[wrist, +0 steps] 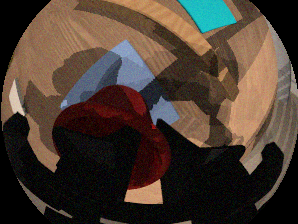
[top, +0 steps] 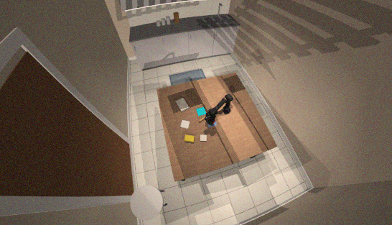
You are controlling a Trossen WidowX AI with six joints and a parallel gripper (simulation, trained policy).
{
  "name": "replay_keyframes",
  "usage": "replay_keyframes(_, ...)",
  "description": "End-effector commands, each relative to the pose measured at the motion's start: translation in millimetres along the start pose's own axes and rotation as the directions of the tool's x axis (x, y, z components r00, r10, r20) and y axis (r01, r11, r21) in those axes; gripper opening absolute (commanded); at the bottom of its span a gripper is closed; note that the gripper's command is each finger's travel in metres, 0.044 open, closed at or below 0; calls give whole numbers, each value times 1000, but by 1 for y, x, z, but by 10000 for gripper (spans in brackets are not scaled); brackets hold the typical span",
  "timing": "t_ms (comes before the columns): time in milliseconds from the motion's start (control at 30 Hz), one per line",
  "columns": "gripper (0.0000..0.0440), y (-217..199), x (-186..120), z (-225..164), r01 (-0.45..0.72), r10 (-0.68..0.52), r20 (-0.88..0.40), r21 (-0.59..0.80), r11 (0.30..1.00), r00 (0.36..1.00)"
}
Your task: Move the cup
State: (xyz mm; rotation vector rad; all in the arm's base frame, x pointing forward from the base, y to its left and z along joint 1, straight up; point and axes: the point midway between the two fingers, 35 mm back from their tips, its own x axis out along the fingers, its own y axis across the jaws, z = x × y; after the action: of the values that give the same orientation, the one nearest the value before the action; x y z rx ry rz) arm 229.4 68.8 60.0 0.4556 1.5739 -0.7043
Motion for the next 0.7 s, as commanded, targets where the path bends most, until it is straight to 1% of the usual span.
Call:
replay_keyframes(0, 0, -3, 6, 2, 8, -8, 11, -26, 1000, 1000)
replay_keyframes(367, 0, 0, -12, 9, -51, 51, 36, -1, 999, 998)
replay_keyframes(667, 0, 0, -37, 16, -106, 104, 44, 59, 993, 994)
